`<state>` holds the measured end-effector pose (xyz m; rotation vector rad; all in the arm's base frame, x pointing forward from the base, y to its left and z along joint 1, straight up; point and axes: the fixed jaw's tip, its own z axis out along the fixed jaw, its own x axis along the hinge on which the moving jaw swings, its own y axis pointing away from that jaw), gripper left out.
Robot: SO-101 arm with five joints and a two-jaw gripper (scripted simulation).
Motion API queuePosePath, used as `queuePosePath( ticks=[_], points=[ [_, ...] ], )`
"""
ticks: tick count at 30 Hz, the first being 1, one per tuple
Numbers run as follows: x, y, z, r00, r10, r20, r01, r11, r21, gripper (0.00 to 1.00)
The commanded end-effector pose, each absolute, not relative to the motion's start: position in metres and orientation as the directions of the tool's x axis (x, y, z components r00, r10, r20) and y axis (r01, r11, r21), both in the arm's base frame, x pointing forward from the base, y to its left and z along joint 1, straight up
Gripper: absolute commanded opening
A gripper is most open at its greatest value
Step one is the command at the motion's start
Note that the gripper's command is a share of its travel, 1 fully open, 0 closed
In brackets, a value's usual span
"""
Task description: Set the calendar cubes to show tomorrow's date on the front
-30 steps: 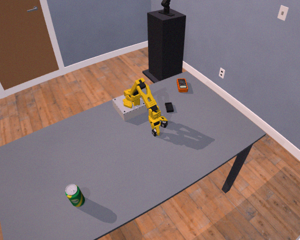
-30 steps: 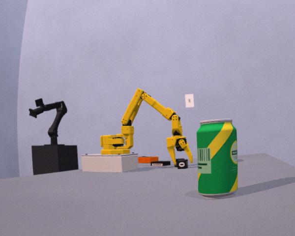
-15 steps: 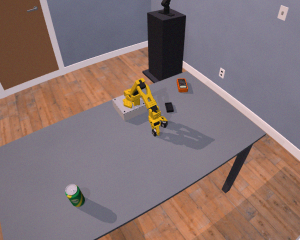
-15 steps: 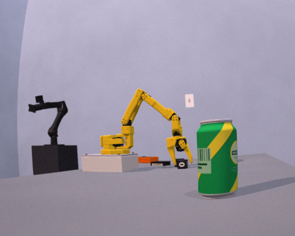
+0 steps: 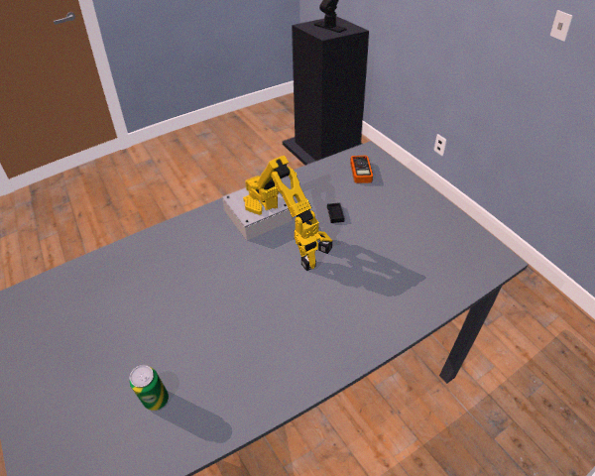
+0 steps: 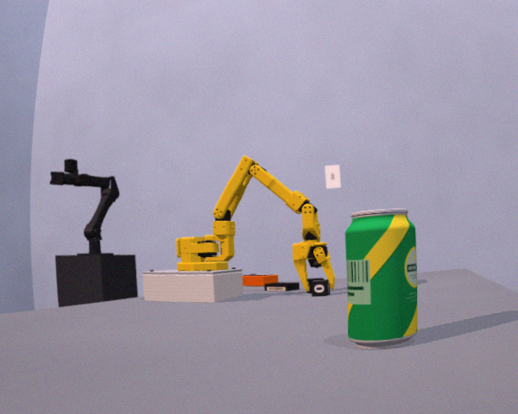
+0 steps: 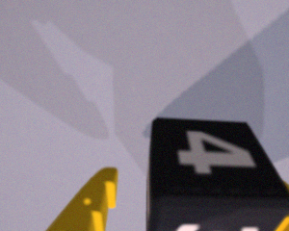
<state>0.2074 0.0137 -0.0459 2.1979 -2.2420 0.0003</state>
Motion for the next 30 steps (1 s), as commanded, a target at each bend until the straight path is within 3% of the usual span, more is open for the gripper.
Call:
queuePosePath(
  ticks=[1,30],
  points=[
    [0.2086,0.0117,-0.0475,-0.020,-1.000,0.001,-1.000,0.020,0.011,0.28],
    [0.2134,0.0115,-0.0476,-0.020,-1.000,0.001,-1.000,0.020,0.011,0.21]
  ],
)
